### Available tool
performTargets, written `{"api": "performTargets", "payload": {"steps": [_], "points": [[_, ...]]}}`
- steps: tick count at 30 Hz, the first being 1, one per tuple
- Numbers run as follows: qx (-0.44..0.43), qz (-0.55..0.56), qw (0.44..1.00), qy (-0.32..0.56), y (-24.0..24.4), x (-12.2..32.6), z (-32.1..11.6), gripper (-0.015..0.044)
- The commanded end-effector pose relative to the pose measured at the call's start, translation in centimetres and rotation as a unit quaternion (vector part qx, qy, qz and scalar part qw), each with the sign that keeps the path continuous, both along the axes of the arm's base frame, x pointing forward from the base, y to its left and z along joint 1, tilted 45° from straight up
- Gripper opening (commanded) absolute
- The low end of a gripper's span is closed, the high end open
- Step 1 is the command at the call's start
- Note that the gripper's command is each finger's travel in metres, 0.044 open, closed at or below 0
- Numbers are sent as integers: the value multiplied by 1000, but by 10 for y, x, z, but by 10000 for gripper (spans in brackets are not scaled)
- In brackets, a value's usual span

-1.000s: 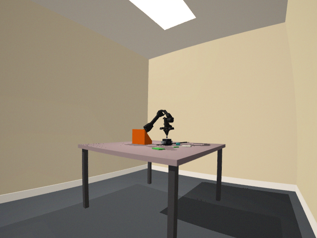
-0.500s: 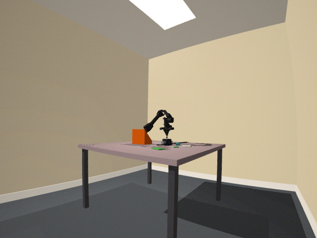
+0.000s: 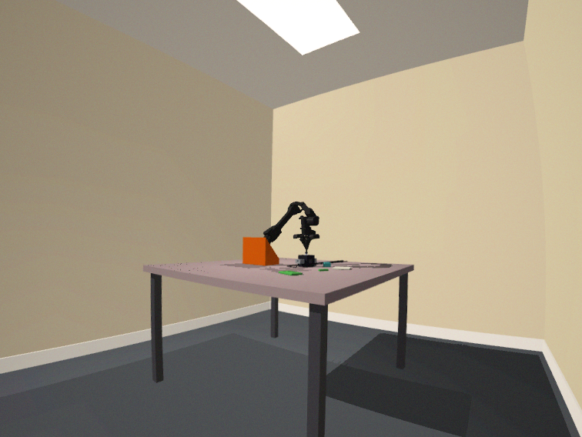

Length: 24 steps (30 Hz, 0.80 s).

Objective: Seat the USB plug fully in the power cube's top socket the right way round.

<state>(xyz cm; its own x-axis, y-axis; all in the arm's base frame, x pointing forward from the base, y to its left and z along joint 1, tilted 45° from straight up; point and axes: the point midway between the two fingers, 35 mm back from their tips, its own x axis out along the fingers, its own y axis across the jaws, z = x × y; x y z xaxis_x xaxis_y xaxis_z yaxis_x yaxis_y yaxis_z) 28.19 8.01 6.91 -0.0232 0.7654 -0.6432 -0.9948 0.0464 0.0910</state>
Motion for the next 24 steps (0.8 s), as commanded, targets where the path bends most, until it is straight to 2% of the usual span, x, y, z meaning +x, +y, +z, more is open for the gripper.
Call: {"api": "performTargets", "payload": {"steps": [1,24], "points": [[2,-2,1000,1,1,0,0,0],[2,-2,1000,1,3,0,-2,0]]}}
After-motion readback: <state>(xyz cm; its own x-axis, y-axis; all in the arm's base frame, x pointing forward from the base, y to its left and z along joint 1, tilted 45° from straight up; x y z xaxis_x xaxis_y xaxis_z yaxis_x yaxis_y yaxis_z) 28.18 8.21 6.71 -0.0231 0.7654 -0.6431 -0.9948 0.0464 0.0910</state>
